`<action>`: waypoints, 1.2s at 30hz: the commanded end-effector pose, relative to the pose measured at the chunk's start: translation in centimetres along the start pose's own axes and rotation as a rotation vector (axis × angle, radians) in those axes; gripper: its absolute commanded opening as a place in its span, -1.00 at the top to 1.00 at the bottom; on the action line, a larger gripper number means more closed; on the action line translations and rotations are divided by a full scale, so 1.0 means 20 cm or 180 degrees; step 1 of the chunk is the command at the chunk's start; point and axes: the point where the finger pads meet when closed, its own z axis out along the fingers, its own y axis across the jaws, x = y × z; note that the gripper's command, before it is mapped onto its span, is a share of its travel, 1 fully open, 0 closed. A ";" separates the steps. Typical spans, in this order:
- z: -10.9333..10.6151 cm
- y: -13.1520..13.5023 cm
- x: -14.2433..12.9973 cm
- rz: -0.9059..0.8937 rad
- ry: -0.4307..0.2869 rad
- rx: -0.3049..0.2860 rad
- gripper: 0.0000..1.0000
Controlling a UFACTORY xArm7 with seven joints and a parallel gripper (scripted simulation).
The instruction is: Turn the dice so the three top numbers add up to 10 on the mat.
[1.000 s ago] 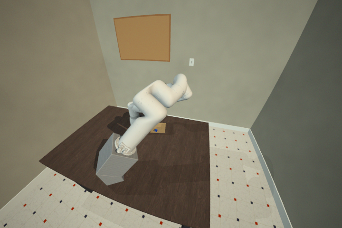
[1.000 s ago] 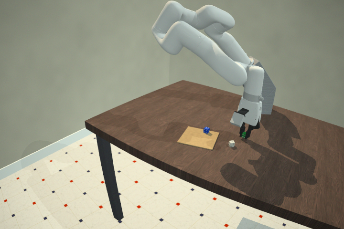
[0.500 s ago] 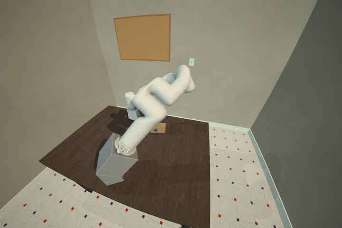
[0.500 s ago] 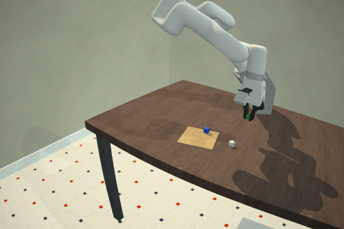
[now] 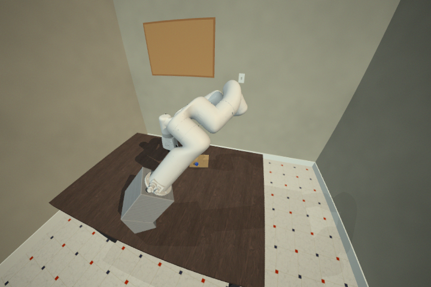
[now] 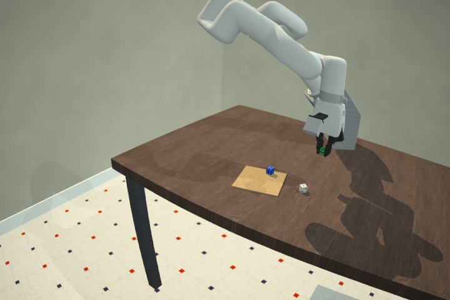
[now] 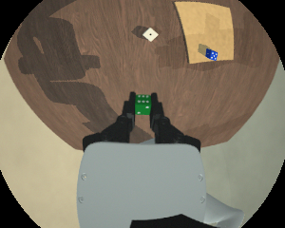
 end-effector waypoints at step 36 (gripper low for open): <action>0.00 0.70 0.63 -0.0246 0.0023 0.0005 0.69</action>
